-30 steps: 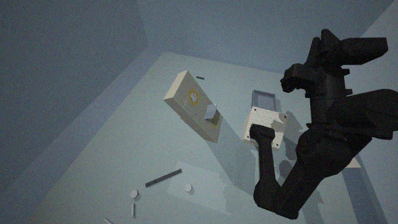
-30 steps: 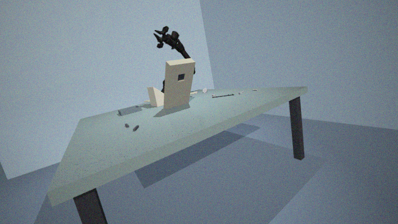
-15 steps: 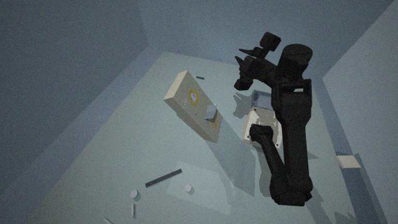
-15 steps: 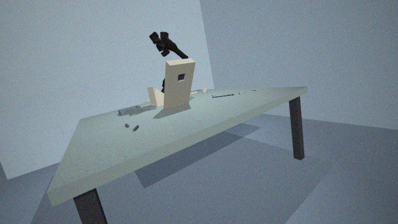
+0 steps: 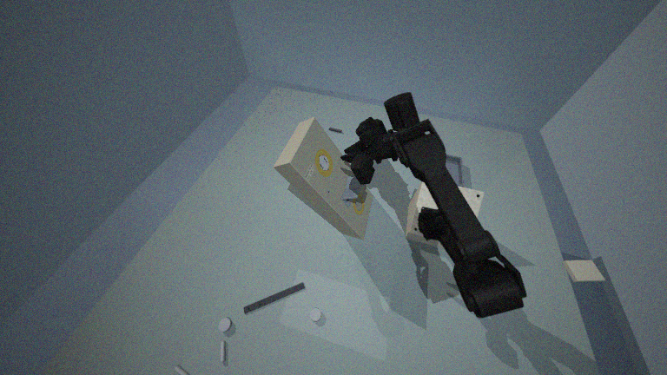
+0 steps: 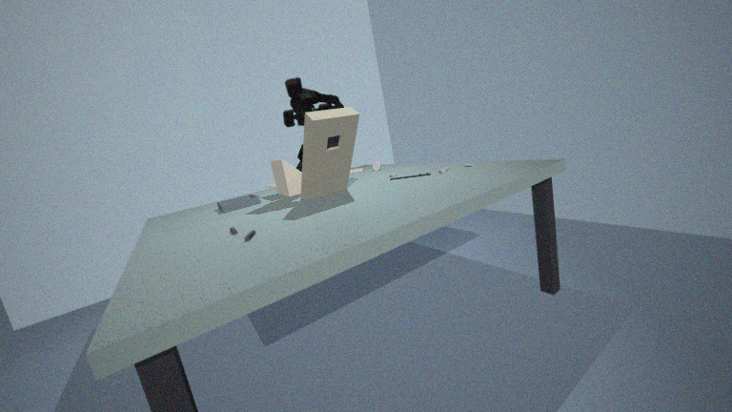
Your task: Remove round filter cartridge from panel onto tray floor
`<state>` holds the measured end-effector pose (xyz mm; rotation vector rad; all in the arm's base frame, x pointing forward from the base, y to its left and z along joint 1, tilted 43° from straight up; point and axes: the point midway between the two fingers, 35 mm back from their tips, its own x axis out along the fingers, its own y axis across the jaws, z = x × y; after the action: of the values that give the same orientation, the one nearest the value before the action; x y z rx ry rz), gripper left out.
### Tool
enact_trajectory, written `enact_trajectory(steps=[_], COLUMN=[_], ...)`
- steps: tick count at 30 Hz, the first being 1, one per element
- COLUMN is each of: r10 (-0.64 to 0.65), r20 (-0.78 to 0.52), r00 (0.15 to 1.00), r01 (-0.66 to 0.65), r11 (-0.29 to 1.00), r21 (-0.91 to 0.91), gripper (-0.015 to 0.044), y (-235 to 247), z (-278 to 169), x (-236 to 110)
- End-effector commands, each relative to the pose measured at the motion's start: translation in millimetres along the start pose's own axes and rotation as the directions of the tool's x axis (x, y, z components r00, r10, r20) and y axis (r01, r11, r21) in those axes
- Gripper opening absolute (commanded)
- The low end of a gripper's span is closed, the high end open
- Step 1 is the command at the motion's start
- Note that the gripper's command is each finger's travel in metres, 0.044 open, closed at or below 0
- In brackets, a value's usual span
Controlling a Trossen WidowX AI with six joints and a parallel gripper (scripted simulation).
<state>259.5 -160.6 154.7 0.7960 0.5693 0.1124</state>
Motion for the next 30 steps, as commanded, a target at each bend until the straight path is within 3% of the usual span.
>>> enact_trajectory(steps=[1, 30], r10=[0.048, 0.043], r20=[-0.016, -0.022], r00=[0.999, 0.999], r01=[-0.047, -0.042], r11=[0.996, 0.997], r21=[0.075, 0.072], gripper=[0.0114, 0.0114], y=[4.8, 4.0], z=[-7.2, -7.2], x=[5.8, 38.8])
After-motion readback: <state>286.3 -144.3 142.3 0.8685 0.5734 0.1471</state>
